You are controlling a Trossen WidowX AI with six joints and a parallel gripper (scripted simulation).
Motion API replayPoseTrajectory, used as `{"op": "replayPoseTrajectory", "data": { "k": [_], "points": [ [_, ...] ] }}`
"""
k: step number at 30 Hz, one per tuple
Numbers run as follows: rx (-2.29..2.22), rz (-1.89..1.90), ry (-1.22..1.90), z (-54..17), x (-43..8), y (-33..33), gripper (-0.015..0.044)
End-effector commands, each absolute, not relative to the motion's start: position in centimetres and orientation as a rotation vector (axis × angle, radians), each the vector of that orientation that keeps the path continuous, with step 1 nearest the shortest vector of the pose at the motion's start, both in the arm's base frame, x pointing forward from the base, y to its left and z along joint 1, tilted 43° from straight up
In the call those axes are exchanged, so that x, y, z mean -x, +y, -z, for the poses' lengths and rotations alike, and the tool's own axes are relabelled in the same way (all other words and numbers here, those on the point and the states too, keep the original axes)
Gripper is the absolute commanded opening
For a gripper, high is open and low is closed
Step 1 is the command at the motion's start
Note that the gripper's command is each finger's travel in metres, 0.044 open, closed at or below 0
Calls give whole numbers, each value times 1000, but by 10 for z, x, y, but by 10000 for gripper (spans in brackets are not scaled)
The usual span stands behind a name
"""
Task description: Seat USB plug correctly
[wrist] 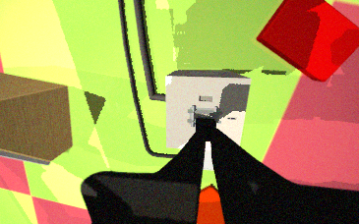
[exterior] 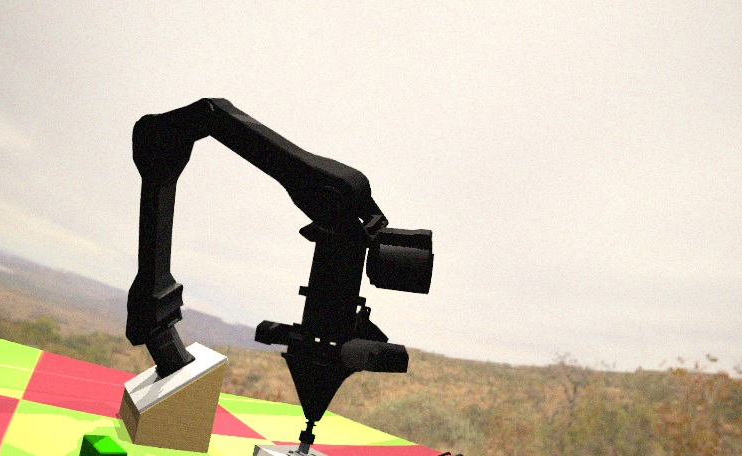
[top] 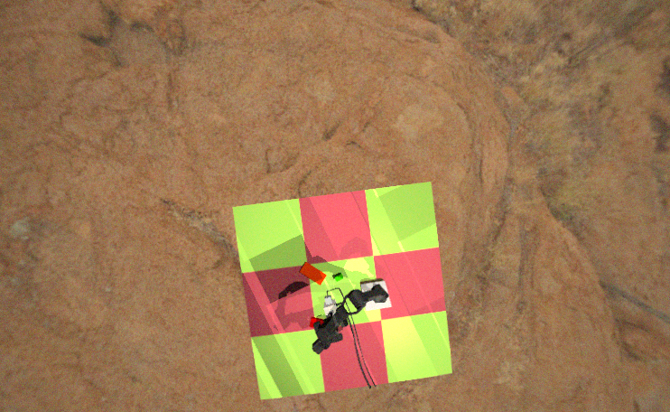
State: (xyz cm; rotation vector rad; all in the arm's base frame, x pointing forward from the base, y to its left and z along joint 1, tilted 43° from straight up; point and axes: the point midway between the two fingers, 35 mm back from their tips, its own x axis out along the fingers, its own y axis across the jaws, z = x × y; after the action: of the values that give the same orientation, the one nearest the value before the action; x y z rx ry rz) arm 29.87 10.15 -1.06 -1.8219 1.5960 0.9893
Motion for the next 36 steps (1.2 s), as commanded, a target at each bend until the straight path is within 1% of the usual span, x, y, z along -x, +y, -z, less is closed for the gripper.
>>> {"op": "replayPoseTrajectory", "data": {
  "k": [1, 36],
  "points": [
    [1821, -995, 1589, 10, -299, 102, 0],
    [1822, -995, 1589, 13, -299, 99, 0]
  ]
}}
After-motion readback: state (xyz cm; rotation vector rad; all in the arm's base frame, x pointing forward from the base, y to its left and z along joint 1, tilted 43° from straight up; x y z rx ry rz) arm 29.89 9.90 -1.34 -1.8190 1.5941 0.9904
